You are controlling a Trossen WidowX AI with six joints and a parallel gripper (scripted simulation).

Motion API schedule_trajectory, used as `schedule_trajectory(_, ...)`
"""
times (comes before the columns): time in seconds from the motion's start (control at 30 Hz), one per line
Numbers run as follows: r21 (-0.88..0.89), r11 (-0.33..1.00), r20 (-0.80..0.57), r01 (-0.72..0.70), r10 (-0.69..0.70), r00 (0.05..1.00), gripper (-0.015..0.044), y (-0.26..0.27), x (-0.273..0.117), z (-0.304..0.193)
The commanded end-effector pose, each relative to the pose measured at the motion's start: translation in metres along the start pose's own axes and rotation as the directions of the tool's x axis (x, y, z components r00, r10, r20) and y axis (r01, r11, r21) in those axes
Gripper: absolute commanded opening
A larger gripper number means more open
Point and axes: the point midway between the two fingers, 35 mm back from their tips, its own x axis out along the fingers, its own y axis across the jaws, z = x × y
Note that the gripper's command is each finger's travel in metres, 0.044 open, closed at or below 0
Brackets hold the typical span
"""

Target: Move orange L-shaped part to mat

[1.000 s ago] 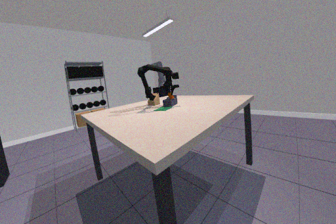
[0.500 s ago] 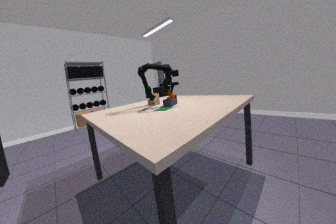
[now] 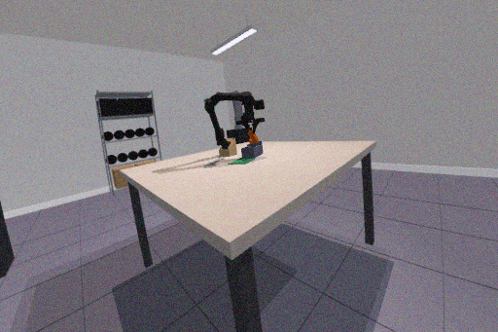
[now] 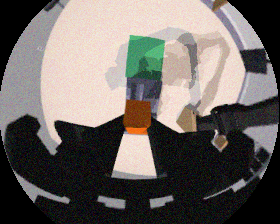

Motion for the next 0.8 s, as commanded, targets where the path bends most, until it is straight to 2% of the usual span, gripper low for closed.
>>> schedule_trajectory(0.0, 0.004, 1.000, -0.005, 0.001, -0.001, 1.000, 0.0000, 0.000, -0.006, -0.001)
schedule_trajectory(0.33, 0.003, 1.000, -0.005, 0.001, -0.001, 1.000, 0.0000, 0.000, -0.008, 0.005)
schedule_trajectory(0.77, 0.003, 1.000, -0.003, 0.002, -0.002, 1.000, 0.0000, -0.006, -0.005, 0.066)
